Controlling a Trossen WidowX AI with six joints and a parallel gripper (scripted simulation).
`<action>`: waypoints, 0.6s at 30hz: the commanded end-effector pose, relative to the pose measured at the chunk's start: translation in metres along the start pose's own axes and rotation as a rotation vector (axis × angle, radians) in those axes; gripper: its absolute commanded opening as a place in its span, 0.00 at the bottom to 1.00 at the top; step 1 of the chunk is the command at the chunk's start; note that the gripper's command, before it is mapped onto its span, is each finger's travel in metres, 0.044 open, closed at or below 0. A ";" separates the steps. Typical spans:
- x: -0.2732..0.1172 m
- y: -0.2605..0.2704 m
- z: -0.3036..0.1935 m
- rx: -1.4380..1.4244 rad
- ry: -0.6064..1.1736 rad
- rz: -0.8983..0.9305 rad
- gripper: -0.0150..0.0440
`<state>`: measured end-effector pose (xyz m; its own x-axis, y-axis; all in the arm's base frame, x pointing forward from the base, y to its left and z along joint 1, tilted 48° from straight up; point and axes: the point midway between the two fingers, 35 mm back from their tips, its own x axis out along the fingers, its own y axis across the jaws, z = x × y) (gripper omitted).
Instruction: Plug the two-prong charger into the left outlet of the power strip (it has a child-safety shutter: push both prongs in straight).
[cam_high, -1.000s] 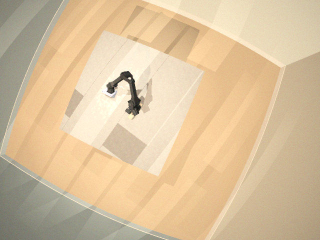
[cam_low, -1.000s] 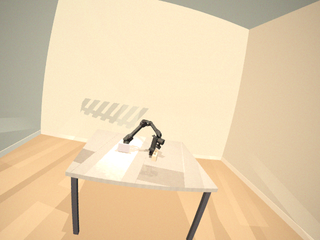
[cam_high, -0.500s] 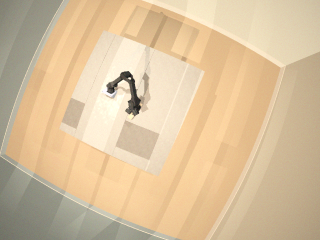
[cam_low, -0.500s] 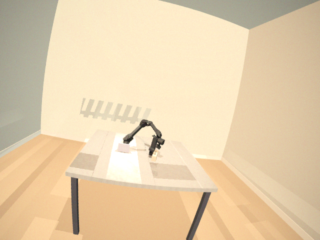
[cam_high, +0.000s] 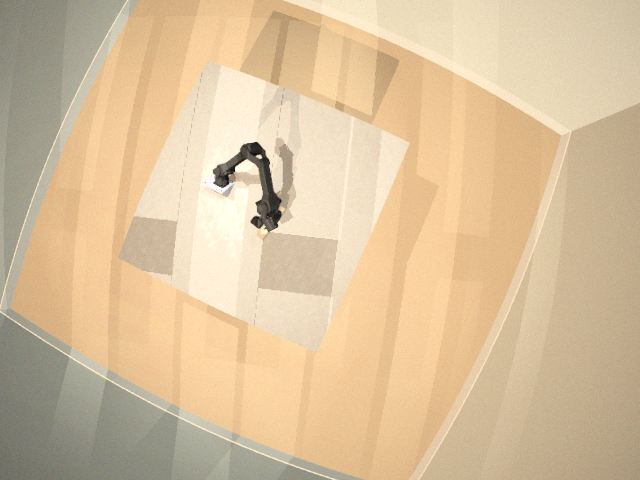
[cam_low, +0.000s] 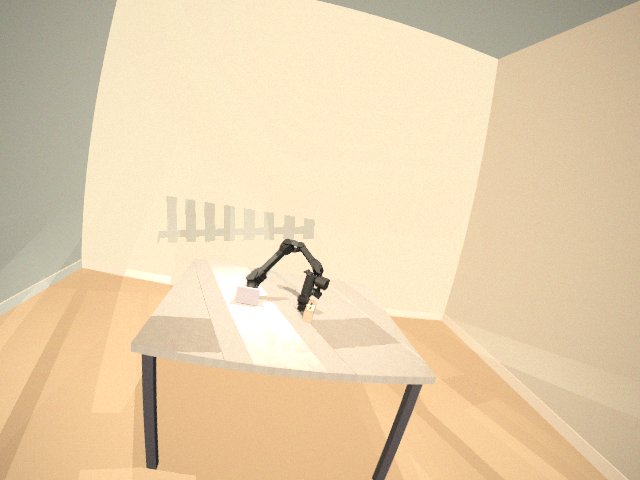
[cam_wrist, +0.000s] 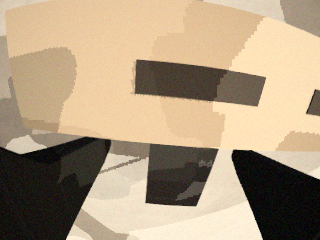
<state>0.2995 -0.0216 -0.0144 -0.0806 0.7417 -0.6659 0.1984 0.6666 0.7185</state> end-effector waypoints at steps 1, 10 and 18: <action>0.000 0.000 -0.001 -0.003 -0.005 0.000 1.00; 0.000 0.000 -0.003 -0.007 -0.010 0.000 1.00; 0.000 0.000 -0.006 -0.011 -0.014 0.000 1.00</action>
<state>0.2947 -0.0211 -0.0142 -0.0725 0.7401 -0.6686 0.1958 0.6679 0.7181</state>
